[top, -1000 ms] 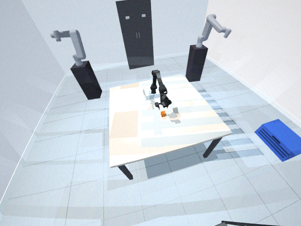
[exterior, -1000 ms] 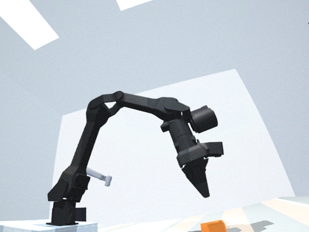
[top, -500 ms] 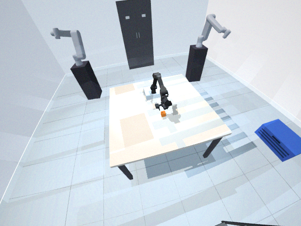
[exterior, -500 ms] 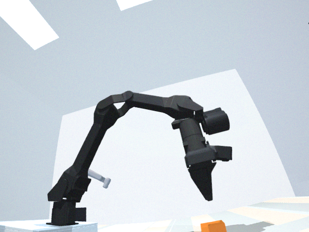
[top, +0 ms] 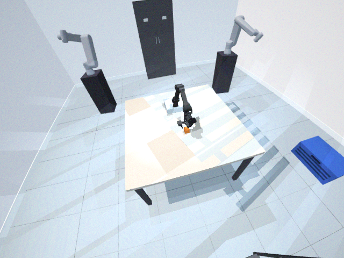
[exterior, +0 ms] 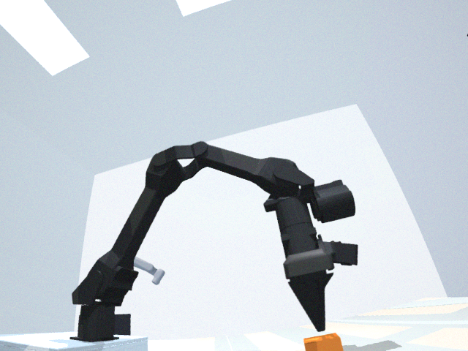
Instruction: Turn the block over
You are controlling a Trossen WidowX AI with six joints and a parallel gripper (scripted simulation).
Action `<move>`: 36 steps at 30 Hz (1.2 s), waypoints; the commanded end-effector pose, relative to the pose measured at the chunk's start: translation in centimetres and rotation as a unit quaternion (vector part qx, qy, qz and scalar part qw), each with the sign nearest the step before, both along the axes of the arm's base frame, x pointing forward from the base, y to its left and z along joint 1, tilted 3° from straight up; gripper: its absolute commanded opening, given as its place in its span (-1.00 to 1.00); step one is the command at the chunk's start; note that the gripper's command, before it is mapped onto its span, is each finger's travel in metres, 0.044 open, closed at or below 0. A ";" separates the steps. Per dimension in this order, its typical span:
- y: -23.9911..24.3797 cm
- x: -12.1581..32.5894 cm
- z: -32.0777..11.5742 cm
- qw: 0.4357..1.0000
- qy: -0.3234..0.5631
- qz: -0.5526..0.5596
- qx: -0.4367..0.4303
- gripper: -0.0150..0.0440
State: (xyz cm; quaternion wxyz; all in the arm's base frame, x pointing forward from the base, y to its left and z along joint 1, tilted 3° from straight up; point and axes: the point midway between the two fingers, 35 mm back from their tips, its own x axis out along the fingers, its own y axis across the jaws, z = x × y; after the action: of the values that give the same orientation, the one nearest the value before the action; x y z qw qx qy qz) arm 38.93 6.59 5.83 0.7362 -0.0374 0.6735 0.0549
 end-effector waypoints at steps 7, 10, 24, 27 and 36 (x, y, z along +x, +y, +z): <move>0.1 0.1 -1.7 1.000 0.002 0.001 0.002 1.00; 0.1 0.1 -2.2 1.000 0.002 0.001 0.002 1.00; 0.2 0.2 -3.7 1.000 0.002 0.001 0.002 0.73; 0.2 0.2 -3.7 1.000 0.002 0.001 0.002 0.47; 0.2 0.2 -3.7 1.000 0.002 0.001 0.002 0.13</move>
State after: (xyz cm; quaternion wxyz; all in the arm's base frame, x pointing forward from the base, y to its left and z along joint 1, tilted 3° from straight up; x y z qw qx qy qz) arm 39.13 6.76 2.13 0.7349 -0.0372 0.6747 0.0568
